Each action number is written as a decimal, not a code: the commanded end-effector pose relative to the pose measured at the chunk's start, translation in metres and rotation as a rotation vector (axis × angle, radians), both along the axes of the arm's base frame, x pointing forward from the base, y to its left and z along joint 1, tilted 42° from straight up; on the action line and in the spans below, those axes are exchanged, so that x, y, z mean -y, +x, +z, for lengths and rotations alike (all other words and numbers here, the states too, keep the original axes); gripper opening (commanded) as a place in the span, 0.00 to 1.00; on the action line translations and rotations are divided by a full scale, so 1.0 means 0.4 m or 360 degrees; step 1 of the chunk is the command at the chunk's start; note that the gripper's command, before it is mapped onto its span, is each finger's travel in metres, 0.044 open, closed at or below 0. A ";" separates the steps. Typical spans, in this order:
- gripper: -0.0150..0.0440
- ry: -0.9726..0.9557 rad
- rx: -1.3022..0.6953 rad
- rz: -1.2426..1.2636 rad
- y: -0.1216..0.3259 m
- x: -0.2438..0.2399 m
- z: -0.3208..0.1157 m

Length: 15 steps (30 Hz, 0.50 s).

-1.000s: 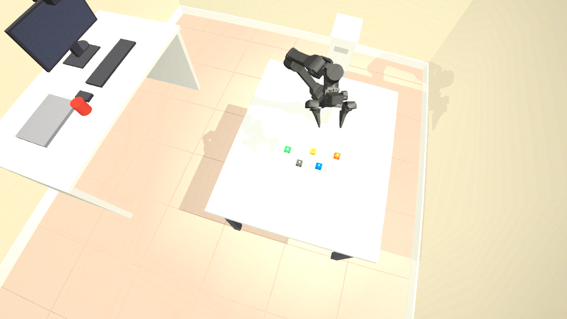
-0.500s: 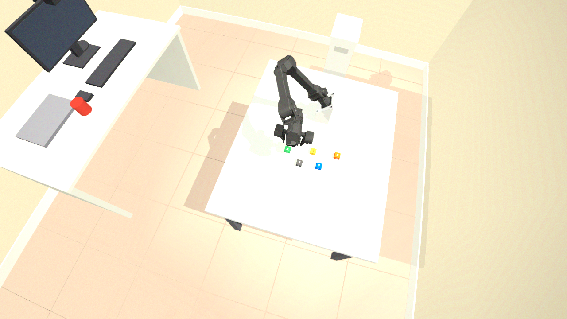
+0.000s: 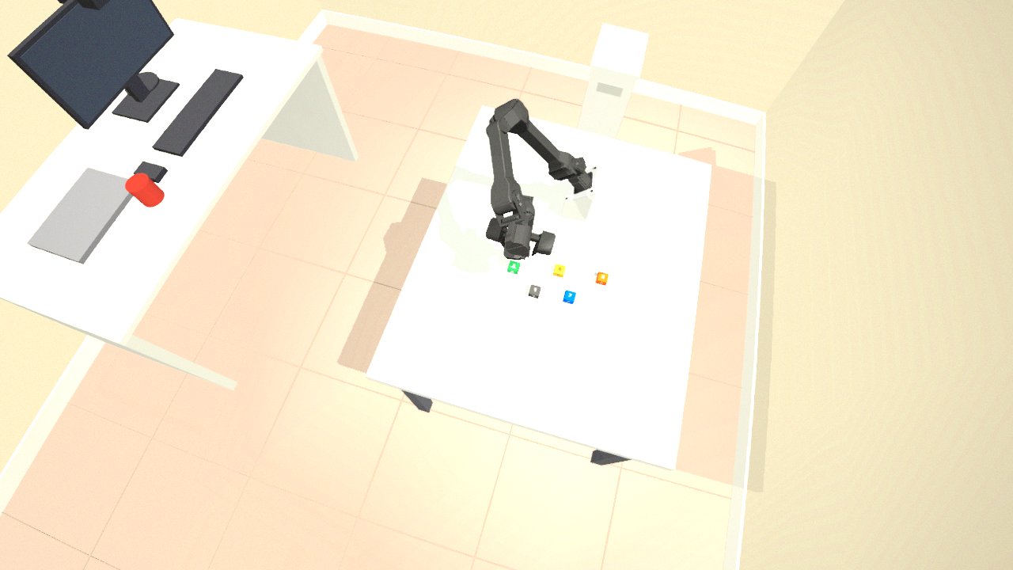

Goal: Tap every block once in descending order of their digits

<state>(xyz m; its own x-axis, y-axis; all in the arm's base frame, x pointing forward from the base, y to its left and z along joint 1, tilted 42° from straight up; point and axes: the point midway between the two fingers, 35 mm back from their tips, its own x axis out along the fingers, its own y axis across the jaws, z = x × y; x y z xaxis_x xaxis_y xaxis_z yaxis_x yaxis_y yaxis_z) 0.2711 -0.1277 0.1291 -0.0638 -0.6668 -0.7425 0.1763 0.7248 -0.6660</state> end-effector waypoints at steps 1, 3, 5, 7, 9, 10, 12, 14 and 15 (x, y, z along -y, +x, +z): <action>0.93 0.0005 0.0001 -0.0004 -0.001 -0.001 -0.001; 0.93 0.0005 0.0001 -0.0004 -0.001 -0.001 -0.001; 0.93 0.0005 0.0001 -0.0004 -0.001 -0.001 -0.001; 0.93 0.0008 0.0002 -0.0003 0.001 -0.007 -0.006; 0.93 0.0022 0.0002 0.0001 0.012 -0.055 -0.050; 0.93 0.0028 0.0002 0.0001 0.016 -0.090 -0.081; 0.93 0.0030 0.0001 0.0000 0.015 -0.160 -0.143; 0.93 0.0021 0.0000 -0.0003 0.002 -0.221 -0.197; 0.93 0.0016 0.0000 -0.0004 -0.003 -0.237 -0.211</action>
<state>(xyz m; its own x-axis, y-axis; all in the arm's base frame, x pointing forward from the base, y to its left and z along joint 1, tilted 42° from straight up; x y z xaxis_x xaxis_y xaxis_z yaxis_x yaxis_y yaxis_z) 0.2792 -0.0567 0.0681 -0.0541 -0.6529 -0.7555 0.1875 0.7366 -0.6499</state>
